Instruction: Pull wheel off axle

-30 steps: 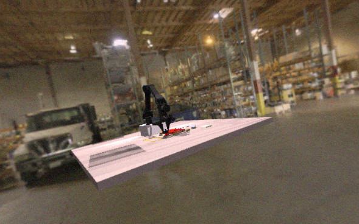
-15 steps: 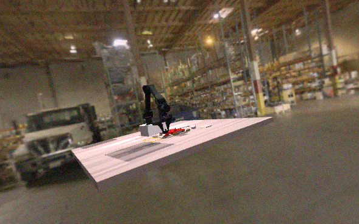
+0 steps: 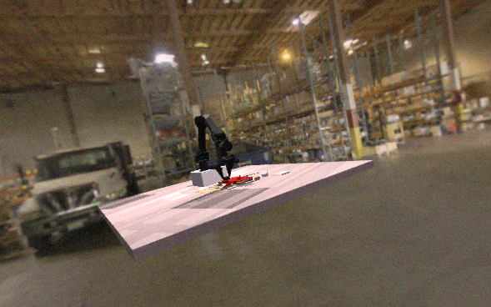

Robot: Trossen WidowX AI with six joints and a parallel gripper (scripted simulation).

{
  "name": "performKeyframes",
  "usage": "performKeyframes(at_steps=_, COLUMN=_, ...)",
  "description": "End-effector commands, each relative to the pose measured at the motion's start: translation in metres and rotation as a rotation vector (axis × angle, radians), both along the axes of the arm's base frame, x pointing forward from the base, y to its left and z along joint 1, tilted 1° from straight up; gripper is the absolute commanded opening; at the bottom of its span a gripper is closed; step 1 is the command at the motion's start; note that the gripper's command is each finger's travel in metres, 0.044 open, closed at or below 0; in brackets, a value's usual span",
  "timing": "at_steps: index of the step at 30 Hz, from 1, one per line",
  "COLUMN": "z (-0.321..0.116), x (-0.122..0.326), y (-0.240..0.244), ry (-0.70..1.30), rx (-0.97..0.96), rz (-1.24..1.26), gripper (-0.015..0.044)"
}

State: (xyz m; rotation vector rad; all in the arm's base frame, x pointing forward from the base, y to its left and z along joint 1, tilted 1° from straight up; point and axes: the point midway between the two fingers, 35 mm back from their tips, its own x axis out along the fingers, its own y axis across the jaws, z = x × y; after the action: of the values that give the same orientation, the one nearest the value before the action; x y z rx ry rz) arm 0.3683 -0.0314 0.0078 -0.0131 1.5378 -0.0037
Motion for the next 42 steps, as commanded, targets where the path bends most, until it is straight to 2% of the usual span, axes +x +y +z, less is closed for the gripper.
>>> performKeyframes(at_steps=1, z=0.009, x=0.001, y=0.000, ry=-0.009, rx=-0.001, rz=0.002, gripper=0.0000)
performKeyframes(at_steps=32, z=0.019, x=0.000, y=0.000, ry=-0.012, rx=-0.001, rz=0.003, gripper=0.0000)
performKeyframes(at_steps=42, z=0.051, x=-0.009, y=0.001, ry=-0.011, rx=-0.001, rz=0.003, gripper=0.0000)
